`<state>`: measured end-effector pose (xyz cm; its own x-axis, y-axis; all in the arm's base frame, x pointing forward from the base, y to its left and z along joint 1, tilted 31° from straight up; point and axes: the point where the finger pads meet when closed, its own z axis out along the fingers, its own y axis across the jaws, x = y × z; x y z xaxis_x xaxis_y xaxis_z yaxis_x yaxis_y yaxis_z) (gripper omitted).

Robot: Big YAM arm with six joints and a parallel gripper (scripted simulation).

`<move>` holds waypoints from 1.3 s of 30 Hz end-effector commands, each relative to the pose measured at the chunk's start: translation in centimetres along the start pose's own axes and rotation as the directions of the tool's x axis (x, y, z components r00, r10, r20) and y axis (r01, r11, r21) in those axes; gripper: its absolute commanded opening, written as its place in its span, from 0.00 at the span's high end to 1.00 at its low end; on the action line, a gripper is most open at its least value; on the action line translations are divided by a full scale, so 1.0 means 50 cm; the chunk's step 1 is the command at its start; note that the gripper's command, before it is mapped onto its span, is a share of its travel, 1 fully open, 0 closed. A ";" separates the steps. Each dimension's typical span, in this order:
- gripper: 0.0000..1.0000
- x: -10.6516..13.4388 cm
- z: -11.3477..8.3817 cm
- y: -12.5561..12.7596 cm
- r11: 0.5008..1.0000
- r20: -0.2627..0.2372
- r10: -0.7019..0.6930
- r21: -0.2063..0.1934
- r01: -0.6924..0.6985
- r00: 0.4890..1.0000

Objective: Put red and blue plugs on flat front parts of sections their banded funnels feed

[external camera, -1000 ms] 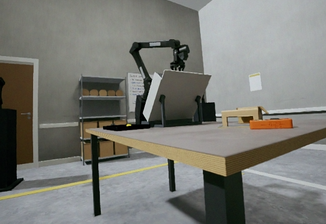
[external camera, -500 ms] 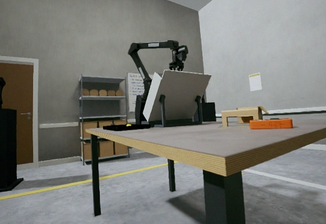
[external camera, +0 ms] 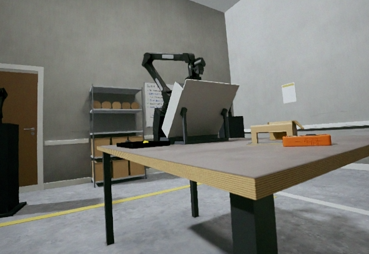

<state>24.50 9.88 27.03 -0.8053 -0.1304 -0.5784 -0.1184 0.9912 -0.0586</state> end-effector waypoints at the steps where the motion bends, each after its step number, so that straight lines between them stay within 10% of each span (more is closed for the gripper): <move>1: 0.44 0.009 0.005 -0.020 1.000 0.072 -0.001 -0.010 0.002 0.997; 13: 0.44 0.124 0.085 -0.089 1.000 0.225 -0.003 -0.006 0.004 0.974; 39: 0.44 0.129 0.080 -0.101 1.000 0.258 -0.001 -0.008 0.003 0.966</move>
<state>21.94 4.17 18.56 -0.6510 -0.1268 -0.7484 -0.1275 0.9902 -0.0569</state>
